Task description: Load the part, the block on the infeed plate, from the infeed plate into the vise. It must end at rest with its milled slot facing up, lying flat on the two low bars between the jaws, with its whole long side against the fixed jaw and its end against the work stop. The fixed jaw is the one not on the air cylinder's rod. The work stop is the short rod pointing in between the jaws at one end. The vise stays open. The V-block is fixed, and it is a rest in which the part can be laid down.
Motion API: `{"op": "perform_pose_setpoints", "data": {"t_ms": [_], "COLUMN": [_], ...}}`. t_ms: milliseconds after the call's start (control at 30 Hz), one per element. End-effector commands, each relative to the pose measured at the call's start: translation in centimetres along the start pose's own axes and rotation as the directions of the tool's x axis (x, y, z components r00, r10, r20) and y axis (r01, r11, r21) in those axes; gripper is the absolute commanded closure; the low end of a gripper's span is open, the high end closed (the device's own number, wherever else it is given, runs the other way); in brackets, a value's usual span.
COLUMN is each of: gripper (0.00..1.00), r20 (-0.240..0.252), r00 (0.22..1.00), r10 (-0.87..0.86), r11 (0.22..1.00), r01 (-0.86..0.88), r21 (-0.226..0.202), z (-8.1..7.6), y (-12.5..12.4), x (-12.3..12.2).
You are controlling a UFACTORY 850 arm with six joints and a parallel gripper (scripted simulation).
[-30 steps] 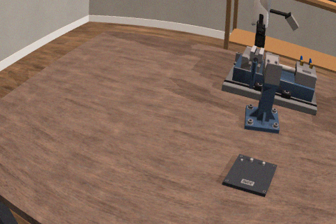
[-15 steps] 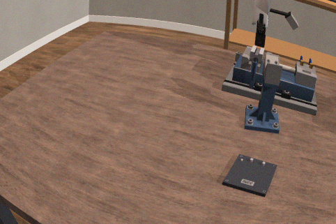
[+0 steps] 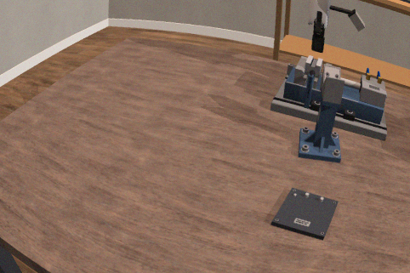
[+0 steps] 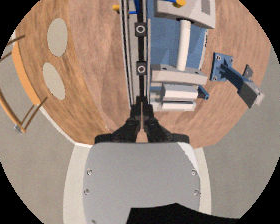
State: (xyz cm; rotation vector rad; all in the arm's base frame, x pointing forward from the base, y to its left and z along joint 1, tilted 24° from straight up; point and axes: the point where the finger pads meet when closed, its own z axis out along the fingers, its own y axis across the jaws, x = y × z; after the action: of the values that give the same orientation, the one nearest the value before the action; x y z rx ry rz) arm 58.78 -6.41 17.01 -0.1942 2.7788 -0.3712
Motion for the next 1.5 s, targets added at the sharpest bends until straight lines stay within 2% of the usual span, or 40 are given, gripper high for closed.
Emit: {"op": "perform_pose_setpoints", "data": {"t_ms": [0, 500, 733, 1467], "gripper": [1.0, 1.0, 1.0, 1.0], "r20": [0.0, 0.0, 0.0, 0.0], "r00": [1.0, 1.0, 1.0, 1.0], "r10": [0.0, 0.0, 0.0, 0.0], "r11": [1.0, 1.0, 1.0, 1.0], "r01": [0.0, 0.0, 0.0, 0.0], "r21": [0.0, 0.0, 0.0, 0.0], "z": [-0.2, -3.8, -4.6, -4.9], "y": [0.0, 0.0, 0.0, 0.0], "x": [-0.1, -0.1, -0.1, -0.1]}}
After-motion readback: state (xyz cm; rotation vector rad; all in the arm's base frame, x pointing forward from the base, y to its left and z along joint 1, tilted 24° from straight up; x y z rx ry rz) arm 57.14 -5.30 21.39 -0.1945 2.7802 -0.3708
